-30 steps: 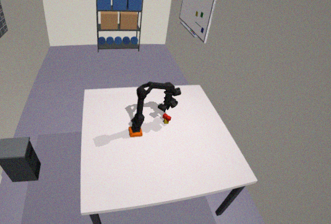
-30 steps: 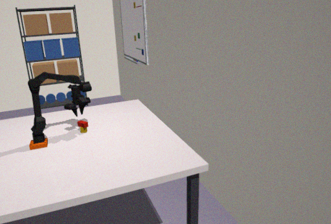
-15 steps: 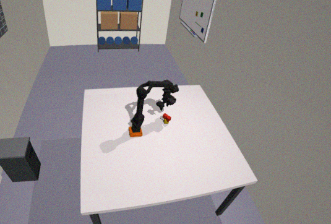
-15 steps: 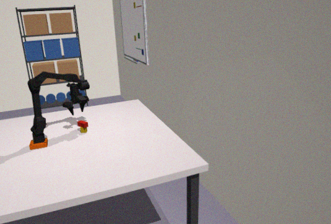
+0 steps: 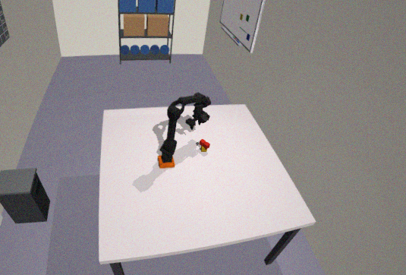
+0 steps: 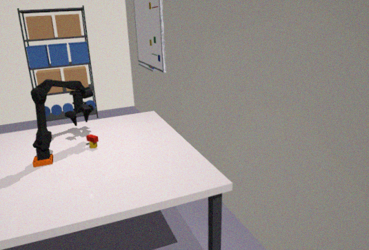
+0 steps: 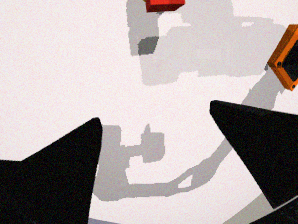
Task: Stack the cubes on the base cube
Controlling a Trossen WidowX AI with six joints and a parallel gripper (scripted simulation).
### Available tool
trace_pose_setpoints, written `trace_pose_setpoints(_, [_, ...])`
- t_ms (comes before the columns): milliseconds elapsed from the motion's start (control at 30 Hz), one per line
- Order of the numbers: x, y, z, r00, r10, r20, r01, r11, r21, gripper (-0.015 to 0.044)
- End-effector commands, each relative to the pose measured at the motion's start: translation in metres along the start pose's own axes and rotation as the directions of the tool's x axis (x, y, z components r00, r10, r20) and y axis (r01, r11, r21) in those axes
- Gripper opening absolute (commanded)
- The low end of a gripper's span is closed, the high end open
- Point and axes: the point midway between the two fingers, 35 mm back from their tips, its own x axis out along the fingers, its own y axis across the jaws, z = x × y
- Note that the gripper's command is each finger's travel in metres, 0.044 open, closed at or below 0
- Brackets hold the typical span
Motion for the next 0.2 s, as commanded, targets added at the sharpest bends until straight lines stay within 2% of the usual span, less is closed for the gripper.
trace_pose_setpoints(0, [-0.0008, 0.0005, 0.0002, 1.0, 0.001, 0.005, -0.001, 1.0, 0.003, 0.04])
trace_pose_setpoints(167, [-0.0008, 0.0005, 0.0002, 1.0, 0.001, 0.005, -0.001, 1.0, 0.003, 0.04])
